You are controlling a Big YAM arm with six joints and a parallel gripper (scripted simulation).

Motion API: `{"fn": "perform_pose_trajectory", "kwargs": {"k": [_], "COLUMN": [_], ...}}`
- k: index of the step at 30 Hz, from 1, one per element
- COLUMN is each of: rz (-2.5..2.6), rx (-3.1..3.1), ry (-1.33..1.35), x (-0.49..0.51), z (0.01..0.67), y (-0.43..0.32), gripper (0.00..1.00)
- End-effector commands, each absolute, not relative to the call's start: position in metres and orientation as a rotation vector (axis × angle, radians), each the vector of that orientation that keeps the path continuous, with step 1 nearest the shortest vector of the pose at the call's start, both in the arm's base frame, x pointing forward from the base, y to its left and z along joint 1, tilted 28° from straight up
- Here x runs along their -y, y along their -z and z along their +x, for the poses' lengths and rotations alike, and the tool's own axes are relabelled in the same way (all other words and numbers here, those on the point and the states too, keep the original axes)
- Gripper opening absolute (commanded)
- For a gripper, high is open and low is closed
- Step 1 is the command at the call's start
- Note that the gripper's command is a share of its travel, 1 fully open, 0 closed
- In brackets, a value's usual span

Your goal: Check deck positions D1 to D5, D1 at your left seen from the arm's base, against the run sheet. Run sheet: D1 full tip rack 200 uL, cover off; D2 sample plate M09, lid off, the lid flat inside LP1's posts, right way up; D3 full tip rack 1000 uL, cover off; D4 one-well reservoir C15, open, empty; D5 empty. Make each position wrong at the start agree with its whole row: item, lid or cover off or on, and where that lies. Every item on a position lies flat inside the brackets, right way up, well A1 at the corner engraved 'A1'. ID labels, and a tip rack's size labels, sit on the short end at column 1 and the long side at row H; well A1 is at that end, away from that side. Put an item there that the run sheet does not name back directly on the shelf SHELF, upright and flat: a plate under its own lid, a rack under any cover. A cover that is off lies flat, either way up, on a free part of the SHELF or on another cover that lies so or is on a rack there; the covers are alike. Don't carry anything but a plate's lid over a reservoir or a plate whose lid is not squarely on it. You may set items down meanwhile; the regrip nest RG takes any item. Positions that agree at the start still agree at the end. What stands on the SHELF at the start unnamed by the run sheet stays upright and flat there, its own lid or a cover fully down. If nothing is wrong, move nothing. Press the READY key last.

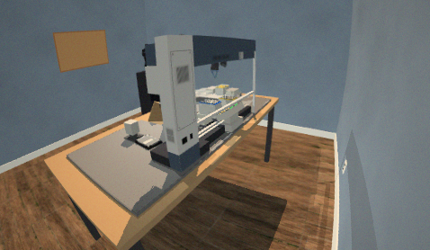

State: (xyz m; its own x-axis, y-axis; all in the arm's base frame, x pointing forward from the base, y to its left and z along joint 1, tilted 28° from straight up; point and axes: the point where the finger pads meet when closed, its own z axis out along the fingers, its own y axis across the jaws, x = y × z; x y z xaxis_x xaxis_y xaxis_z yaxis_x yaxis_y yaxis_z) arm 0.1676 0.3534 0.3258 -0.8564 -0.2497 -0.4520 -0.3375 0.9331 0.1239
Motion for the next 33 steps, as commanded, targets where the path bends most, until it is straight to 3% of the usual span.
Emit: {"fn": "perform_pose_trajectory", "kwargs": {"k": [1, 13, 33], "rz": [-0.275, -0.020, -0.023], "rx": [-2.640, -2.674, -2.674], "ry": [-0.387, -0.448, -0.447], "x": [-0.3577, -0.3577, -0.3577], "z": [0.1633, 0.1634, 0.1632], "y": [-0.3616, -0.3614, -0.3614], "gripper": [0.00, 0.00, 0.00]}}
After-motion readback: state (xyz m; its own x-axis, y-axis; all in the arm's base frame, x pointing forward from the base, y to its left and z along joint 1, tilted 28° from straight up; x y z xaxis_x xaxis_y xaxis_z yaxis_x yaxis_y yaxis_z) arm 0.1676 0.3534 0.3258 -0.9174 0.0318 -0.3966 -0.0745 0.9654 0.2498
